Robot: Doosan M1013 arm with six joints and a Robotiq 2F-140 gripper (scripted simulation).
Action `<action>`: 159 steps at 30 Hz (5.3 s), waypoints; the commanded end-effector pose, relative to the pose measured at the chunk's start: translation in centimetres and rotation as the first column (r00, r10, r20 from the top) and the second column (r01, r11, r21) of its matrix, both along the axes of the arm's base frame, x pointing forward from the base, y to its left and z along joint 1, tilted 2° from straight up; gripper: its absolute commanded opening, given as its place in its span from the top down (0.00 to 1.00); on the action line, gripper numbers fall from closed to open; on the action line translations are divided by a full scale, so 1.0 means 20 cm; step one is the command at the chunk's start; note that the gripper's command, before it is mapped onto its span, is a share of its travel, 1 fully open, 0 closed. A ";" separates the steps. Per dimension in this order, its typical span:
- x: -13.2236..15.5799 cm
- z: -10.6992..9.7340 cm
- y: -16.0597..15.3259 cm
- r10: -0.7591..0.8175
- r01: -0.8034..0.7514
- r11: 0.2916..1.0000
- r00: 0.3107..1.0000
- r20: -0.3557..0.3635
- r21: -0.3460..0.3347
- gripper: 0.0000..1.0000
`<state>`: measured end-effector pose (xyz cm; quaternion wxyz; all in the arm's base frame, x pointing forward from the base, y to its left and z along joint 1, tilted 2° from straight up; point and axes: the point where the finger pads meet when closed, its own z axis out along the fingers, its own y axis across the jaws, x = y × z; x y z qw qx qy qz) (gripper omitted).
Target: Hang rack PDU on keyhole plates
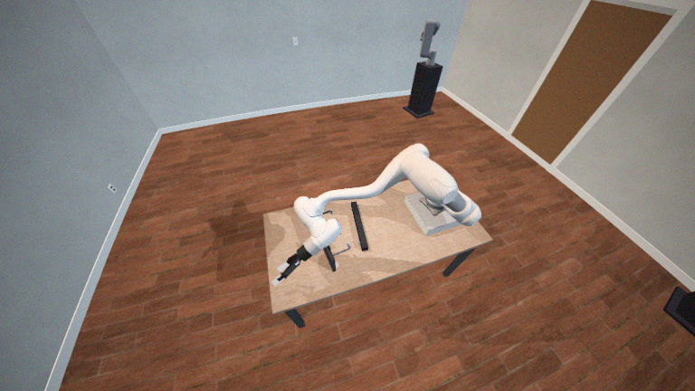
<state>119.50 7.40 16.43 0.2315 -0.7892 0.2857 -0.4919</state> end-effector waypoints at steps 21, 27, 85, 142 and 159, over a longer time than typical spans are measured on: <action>-0.06 0.01 -0.09 -0.041 0.042 0.999 0.998 -0.037 0.014 0.00; -0.51 0.07 -0.55 -0.288 0.324 0.942 0.912 -0.294 0.084 0.00; -3.07 0.38 -0.99 -0.425 0.898 0.434 0.129 -0.896 -0.076 0.45; -3.05 -0.39 -1.02 -0.427 0.898 0.432 0.127 -0.895 -0.078 0.45; -3.05 -0.50 -1.02 -0.427 0.898 0.432 0.127 -0.895 -0.078 0.45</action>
